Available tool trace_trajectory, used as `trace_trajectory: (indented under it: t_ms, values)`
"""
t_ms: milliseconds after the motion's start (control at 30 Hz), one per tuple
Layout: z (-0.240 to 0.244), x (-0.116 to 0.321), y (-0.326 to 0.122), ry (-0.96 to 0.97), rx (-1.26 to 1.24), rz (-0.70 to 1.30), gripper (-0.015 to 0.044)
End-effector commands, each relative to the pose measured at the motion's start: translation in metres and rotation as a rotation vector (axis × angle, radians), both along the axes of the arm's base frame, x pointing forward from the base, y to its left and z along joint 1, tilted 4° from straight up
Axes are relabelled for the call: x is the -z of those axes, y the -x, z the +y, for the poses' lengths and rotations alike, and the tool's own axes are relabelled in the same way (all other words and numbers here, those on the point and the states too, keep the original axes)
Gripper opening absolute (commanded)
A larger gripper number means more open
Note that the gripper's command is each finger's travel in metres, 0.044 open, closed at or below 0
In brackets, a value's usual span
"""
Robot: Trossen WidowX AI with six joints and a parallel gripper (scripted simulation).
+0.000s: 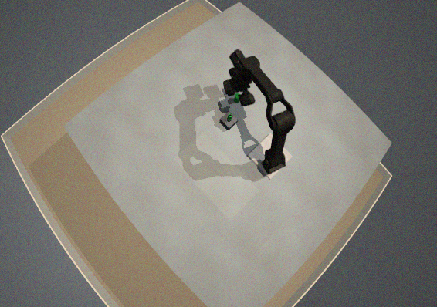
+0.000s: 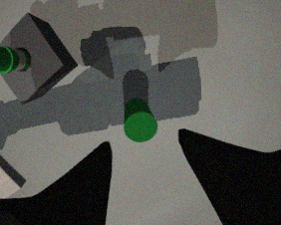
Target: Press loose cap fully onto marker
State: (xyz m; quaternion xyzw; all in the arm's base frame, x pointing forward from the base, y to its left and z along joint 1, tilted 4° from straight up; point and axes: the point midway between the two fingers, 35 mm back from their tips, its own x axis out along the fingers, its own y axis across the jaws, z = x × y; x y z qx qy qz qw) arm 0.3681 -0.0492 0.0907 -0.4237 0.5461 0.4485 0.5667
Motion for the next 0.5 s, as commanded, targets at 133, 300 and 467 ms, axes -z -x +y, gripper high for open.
trace_trajectory:
  t_ms: [133,300,467]
  values:
    - [0.001,0.014,0.0,-0.005,0.004,0.013,0.025]
    - [0.001,0.022,0.0,-0.005,0.004,0.013,0.025]
    - [0.001,0.03,0.0,-0.005,0.004,0.013,0.025]
